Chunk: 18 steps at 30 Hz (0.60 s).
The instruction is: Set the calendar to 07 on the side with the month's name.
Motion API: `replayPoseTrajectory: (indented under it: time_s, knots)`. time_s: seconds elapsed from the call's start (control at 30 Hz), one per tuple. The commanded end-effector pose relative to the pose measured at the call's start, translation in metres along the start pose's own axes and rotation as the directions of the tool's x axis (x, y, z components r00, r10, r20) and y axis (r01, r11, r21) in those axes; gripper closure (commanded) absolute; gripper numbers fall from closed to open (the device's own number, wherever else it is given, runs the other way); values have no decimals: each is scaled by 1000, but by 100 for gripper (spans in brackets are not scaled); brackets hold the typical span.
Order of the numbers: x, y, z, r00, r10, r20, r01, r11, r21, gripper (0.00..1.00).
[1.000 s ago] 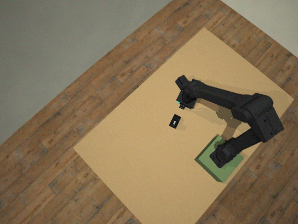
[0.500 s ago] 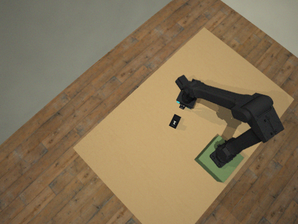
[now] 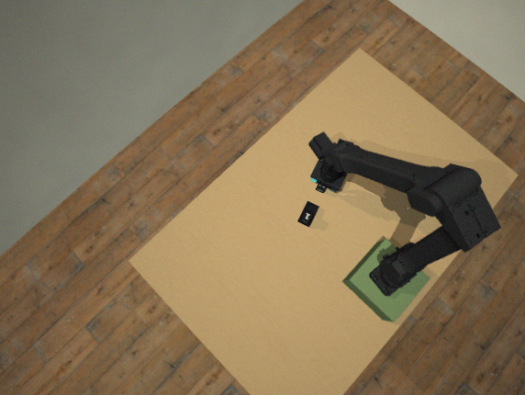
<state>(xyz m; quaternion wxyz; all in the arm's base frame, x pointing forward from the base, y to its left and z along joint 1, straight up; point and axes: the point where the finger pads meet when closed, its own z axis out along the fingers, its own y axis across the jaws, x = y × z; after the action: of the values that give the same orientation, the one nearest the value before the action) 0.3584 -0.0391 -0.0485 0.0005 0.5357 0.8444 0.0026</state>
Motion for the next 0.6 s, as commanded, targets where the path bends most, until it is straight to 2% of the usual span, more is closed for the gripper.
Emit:
replayPoseTrajectory:
  time_s: [0.0, 0.13, 0.3, 0.57]
  knots:
    - [-4, 12, -2, 1000, 1, 12, 0, 1000, -11, 54]
    - [-4, 12, 0, 1000, 1, 16, 0, 1000, -18, 54]
    - [1, 3, 10, 1000, 0, 6, 0, 1000, -1, 54]
    - [2, 3, 21, 1000, 0, 5, 0, 1000, 0, 54]
